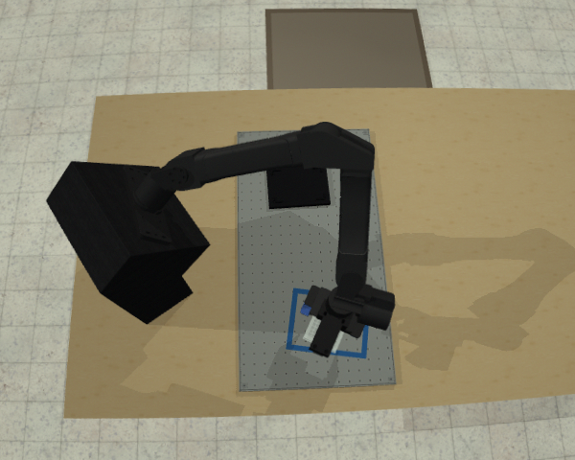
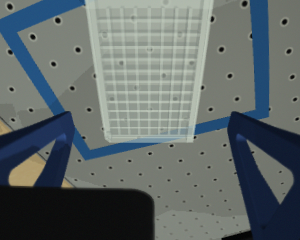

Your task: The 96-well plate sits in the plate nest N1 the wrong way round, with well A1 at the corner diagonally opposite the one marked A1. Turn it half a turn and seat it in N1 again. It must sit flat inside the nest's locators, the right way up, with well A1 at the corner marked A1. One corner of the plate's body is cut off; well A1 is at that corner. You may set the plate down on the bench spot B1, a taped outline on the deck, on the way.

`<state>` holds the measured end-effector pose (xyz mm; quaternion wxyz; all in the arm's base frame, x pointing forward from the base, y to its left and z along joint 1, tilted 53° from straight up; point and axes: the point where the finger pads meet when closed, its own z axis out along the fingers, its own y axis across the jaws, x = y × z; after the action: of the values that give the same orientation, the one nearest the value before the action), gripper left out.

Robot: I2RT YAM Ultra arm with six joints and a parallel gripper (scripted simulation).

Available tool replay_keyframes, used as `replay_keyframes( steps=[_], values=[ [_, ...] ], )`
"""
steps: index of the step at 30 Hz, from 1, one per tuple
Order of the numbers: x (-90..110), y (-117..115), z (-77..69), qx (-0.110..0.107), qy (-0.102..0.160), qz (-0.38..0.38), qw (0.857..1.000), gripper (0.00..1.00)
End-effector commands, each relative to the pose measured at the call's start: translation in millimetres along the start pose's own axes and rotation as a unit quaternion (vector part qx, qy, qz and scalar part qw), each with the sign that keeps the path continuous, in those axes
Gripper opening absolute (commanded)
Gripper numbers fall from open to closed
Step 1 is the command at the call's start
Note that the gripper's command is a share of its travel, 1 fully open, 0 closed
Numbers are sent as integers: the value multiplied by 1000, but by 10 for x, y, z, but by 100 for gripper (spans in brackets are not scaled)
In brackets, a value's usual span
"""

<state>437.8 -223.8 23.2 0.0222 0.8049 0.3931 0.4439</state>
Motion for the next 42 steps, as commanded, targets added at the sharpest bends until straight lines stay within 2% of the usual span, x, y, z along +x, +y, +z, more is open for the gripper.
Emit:
replay_keyframes(
  steps=[1,28,42],
  values=[
    [-29,49,5,-8,-4,1,1000,100],
    [-31,55,422,-9,-3,1,1000,100],
    [-32,57,577,-9,-3,1,1000,100]
  ],
)
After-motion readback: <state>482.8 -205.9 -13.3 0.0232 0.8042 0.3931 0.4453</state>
